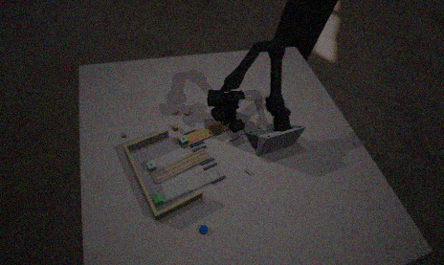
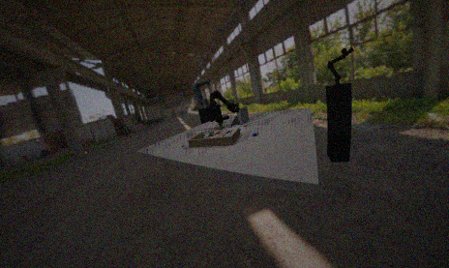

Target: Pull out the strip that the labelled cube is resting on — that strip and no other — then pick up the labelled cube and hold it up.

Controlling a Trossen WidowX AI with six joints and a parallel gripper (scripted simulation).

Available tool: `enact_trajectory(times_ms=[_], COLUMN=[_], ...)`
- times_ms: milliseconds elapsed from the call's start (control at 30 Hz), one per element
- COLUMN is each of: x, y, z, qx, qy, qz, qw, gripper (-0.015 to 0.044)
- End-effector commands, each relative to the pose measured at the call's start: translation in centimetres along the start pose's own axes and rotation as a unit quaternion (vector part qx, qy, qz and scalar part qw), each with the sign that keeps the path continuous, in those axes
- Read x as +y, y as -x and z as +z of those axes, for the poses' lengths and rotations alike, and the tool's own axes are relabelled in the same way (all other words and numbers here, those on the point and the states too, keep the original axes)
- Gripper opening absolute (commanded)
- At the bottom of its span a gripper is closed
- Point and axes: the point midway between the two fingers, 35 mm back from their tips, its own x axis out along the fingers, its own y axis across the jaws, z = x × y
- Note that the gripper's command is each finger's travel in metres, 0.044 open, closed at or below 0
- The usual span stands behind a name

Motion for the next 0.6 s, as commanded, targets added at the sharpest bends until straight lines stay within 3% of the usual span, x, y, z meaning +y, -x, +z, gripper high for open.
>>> enact_trajectory(times_ms=[0, 200, 567], x=[-0.1, -0.2, -0.3], y=[2.9, 3.6, 3.6], z=[0.5, 0.5, 4.8], qx=[0.004, 0.006, 0.005], qy=[-0.001, 0.000, 0.054], qz=[0.000, -0.001, 0.000], qw=[1.000, 1.000, 0.999], gripper=[0.0000, 0.0000, 0.0289])
